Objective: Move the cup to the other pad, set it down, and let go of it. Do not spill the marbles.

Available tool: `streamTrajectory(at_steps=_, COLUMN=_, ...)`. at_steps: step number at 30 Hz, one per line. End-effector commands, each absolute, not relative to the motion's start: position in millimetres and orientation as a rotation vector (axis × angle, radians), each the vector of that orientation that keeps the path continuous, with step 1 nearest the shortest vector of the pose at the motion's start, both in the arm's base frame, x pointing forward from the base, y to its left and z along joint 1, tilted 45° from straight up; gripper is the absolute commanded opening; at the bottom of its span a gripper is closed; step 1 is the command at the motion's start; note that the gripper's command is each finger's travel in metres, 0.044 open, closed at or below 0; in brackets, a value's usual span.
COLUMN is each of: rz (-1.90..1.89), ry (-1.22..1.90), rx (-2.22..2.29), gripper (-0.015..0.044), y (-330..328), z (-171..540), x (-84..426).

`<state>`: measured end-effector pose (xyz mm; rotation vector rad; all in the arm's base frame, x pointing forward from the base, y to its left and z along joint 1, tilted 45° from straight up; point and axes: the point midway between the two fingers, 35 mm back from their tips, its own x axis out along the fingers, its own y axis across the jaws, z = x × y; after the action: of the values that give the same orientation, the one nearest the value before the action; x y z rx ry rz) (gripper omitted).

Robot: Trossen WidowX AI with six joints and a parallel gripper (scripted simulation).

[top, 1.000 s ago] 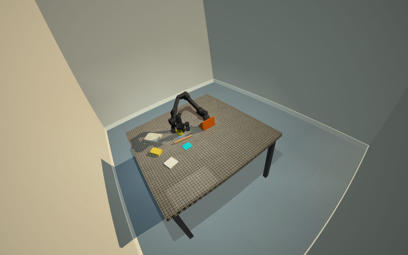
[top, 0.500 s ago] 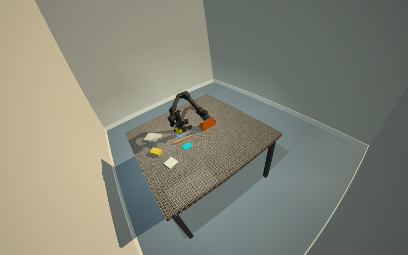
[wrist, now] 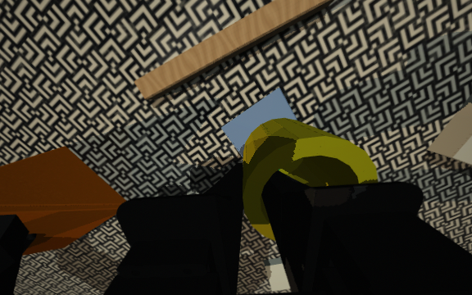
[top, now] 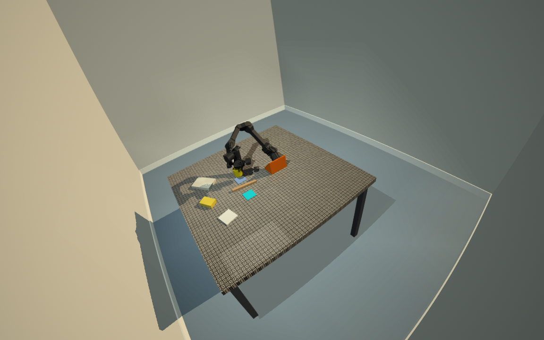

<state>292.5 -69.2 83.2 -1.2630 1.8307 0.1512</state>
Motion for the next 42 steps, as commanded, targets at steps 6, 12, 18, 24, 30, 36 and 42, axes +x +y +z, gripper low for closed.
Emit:
streamTrajectory(at_steps=6, rz=0.153, ry=1.831, rx=-1.263, gripper=0.0000, y=-68.7, z=82.2, x=292.8)
streamTrajectory(at_steps=12, rz=0.153, ry=1.831, rx=-1.261, gripper=0.0000, y=-60.7, z=74.5, x=296.2)
streamTrajectory(at_steps=18, rz=0.154, ry=1.831, rx=-1.258, gripper=0.0000, y=-50.4, z=64.5, x=300.4)
streamTrajectory(at_steps=24, rz=0.154, ry=1.830, rx=-1.256, gripper=0.0000, y=-40.3, z=54.5, x=304.2)
streamTrajectory(at_steps=30, rz=0.155, ry=1.830, rx=-1.256, gripper=0.0000, y=-30.2, z=44.7, x=308.1)
streamTrajectory(at_steps=36, rz=0.155, ry=1.830, rx=-1.255, gripper=0.0000, y=-20.2, z=35.0, x=312.0)
streamTrajectory(at_steps=42, rz=0.155, ry=1.829, rx=-1.254, gripper=0.0000, y=-10.4, z=25.6, x=315.8)
